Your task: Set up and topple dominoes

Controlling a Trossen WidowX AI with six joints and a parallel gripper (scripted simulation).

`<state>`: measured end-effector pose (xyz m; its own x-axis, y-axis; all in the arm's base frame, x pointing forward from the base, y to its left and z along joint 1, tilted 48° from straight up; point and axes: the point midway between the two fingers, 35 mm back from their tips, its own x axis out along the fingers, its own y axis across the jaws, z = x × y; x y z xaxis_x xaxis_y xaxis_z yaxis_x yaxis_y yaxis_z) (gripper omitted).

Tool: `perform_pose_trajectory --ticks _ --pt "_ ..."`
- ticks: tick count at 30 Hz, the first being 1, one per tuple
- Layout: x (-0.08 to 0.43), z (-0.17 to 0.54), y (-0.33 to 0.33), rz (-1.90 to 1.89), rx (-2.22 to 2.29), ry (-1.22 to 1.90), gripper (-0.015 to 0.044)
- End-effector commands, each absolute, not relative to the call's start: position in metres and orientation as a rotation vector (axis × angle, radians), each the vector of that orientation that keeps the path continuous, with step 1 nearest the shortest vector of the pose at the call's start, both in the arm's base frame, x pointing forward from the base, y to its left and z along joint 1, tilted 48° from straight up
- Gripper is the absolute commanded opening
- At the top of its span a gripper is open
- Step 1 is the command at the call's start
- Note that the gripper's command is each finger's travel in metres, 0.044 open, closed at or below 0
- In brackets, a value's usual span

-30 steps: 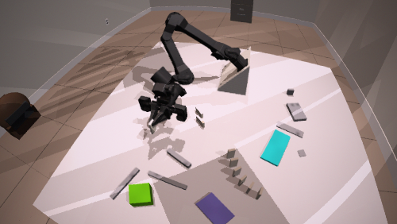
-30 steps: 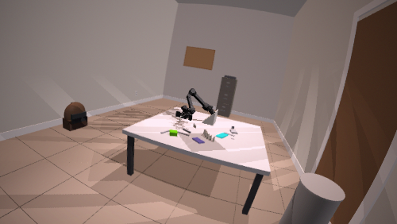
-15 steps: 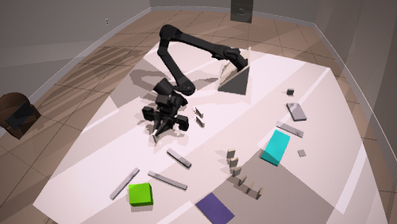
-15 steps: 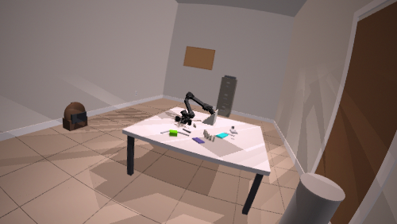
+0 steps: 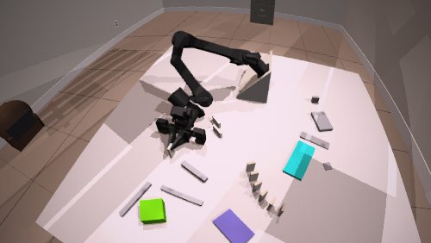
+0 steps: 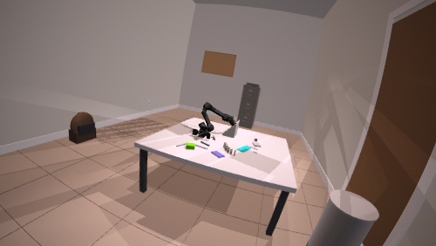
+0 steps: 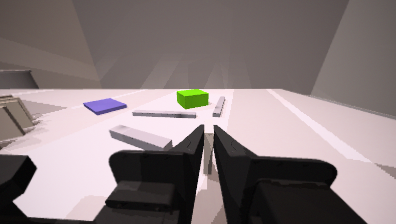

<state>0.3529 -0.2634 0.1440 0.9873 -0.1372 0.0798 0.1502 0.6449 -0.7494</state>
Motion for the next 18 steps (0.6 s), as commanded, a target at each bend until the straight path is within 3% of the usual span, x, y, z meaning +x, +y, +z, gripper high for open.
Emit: perform_pose_trajectory --ticks 1,14,18 --pt "0.353 0.144 -0.263 -0.159 -0.849 -0.019 0.0099" --pt "0.353 0.145 -0.262 -0.160 -0.849 -0.019 0.0440" --pt "0.355 0.168 -0.237 -0.163 -0.852 -0.019 0.0440"
